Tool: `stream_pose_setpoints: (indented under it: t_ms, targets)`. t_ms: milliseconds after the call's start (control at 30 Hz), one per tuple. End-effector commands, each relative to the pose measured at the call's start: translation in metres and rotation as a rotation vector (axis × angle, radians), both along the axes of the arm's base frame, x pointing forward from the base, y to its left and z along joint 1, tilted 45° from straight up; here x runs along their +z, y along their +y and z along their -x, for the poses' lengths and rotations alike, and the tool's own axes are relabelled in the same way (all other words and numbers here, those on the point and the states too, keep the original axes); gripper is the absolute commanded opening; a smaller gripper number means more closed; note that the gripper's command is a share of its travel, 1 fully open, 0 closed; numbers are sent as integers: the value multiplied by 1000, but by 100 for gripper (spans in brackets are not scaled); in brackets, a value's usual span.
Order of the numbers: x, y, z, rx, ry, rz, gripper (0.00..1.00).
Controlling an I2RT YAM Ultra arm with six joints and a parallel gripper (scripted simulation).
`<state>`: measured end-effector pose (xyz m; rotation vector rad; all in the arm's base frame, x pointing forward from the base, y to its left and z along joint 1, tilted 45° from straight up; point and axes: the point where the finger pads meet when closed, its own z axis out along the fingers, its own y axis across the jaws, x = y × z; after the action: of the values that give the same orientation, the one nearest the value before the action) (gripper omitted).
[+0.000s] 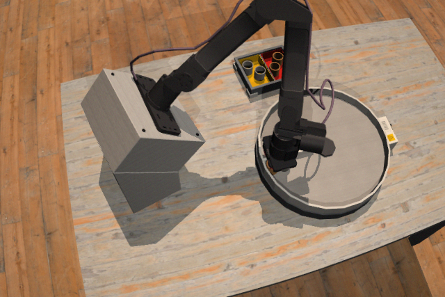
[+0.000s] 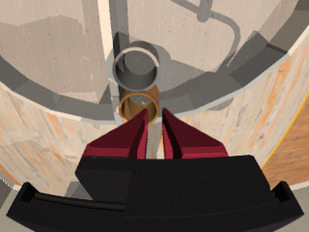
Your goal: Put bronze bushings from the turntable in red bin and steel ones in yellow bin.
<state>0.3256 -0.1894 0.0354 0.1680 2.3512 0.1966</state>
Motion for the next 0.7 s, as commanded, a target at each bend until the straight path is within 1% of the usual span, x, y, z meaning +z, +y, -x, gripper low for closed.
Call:
stream_pose_setpoints:
  t_ms: [0, 667]
  targets:
    - [2, -2, 3, -13, -2, 7, 14]
    - [-2, -2, 1, -12, 0, 5, 14]
